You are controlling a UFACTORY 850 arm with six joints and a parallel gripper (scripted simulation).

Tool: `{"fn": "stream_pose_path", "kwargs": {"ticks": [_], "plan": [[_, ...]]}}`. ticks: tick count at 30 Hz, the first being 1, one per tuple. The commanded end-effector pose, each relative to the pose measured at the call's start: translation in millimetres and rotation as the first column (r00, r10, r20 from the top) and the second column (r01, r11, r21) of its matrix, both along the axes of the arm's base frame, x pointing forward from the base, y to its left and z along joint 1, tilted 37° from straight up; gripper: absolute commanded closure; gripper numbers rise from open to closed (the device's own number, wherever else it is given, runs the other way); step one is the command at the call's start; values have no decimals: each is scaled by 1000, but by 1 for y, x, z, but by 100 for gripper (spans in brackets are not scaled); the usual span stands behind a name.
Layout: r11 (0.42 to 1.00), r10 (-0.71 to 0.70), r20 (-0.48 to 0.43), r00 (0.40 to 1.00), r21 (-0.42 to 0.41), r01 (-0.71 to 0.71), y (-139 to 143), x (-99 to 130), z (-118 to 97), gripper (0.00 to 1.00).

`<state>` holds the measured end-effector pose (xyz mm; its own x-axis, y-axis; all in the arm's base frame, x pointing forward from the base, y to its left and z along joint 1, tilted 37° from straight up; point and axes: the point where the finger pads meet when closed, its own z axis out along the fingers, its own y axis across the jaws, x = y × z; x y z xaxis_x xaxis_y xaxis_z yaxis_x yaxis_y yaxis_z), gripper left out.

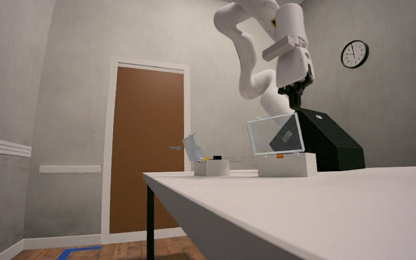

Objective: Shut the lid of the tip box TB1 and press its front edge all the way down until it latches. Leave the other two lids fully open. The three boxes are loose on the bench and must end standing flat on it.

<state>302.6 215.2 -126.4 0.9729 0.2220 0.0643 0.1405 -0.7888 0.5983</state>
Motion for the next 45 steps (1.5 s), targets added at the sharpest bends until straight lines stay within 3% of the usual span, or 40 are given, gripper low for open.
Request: {"fn": "stream_pose_path", "kwargs": {"ticks": [1, 5, 34, 45], "plan": [[996, 74, -177, 981, -42, -82, 8, 24, -2, 100], [991, 116, -237, 965, -39, -128, 12, 39, -3, 100], [991, 116, -236, 965, -39, -129, 48, 169, -9, 100], [991, 116, -236, 965, -39, -129, 48, 169, -9, 100]]}}
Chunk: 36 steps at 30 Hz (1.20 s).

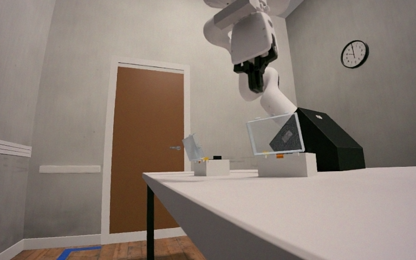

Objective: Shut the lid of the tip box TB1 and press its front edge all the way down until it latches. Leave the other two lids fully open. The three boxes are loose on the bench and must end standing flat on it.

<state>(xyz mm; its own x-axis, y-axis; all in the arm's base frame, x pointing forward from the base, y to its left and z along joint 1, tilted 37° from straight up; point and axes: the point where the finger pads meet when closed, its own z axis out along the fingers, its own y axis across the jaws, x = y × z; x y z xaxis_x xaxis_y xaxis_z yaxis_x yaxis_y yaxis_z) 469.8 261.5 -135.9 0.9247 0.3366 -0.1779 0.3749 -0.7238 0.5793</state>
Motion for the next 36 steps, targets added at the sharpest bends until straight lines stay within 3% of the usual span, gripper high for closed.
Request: {"fn": "stream_pose_path", "kwargs": {"ticks": [1, 12, 36], "plan": [[1000, 0, 1, 1000, 1, 0, 1, 1, 1, 100], [1000, 0, 1, 1000, 1, 0, 1, 1, 1, 100], [1000, 0, 1, 1000, 1, 0, -21, 4, -29, 100]]}}
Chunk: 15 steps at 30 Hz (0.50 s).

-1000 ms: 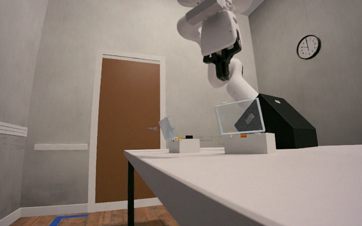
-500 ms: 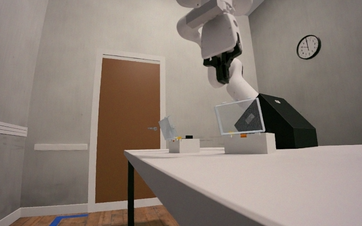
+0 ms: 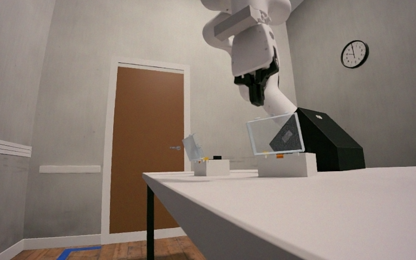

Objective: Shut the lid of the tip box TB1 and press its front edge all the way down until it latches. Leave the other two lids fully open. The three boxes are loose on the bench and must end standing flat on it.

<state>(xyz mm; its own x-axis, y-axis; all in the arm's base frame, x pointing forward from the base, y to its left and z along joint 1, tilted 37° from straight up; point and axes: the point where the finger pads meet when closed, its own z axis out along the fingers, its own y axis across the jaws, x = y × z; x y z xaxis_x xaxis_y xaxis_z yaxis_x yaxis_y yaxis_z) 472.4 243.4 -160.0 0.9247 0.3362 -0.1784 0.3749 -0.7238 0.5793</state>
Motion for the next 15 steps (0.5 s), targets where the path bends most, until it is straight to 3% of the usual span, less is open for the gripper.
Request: {"fn": "stream_pose_path", "kwargs": {"ticks": [1, 15], "plan": [[1000, 1, 2, 1000, 1, -1, -4, 1, -6, 100], [1000, 1, 2, 1000, 1, -1, -16, 3, -22, 100]]}}
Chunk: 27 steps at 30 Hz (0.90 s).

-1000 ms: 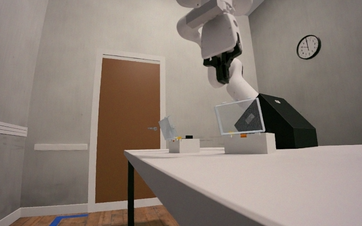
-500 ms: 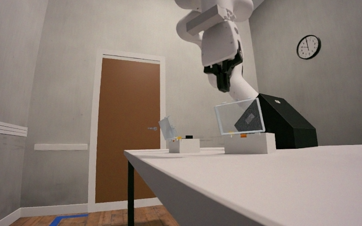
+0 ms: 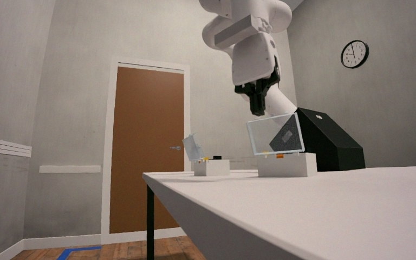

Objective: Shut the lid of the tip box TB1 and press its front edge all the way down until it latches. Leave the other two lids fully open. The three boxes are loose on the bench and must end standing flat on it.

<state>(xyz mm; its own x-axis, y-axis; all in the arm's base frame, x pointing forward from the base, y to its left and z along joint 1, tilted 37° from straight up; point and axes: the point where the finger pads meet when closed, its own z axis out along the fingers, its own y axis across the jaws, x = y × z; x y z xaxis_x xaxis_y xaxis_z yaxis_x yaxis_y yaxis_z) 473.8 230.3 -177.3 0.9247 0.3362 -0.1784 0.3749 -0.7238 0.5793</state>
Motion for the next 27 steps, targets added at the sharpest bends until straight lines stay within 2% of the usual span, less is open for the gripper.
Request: {"fn": "stream_pose_path", "kwargs": {"ticks": [1, 6, 27], "plan": [[1000, 1, 2, 1000, 1, -1, -4, 1, -6, 100], [1000, 1, 2, 1000, 1, -1, -9, 2, -12, 100], [1000, 1, 2, 1000, 1, -1, -11, -6, -10, 100]]}}
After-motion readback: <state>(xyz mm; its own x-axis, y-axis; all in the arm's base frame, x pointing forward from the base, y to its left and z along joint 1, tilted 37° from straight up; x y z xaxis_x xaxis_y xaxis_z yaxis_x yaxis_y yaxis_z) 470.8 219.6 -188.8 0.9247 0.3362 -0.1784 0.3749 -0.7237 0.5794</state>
